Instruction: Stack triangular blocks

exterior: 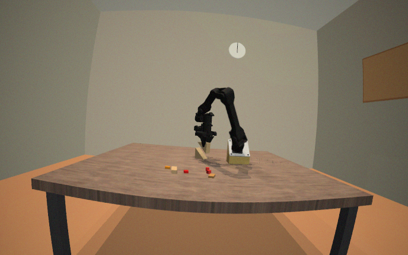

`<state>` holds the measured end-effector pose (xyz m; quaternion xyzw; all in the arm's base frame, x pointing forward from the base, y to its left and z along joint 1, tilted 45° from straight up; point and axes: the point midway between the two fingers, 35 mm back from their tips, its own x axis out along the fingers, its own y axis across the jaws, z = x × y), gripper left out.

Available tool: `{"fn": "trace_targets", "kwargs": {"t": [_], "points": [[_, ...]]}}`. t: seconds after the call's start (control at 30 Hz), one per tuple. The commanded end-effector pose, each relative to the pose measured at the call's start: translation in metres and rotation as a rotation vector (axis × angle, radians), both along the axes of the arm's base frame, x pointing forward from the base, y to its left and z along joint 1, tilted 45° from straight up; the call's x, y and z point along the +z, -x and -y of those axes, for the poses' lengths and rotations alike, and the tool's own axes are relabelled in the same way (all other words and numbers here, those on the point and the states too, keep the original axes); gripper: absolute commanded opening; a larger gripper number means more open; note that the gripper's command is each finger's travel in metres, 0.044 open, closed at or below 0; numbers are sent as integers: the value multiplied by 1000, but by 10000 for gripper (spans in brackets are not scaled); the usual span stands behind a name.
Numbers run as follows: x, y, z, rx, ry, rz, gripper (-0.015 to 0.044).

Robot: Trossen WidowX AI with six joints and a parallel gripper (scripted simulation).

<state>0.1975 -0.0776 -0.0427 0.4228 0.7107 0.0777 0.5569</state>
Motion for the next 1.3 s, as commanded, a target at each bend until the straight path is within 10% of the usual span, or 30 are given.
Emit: {"fn": "trace_targets", "kwargs": {"t": [0.0,1.27], "points": [[-13,-3,-10,-1,-8,-4,0],[-19,-6,-14,1,-12,-4,0]]}}
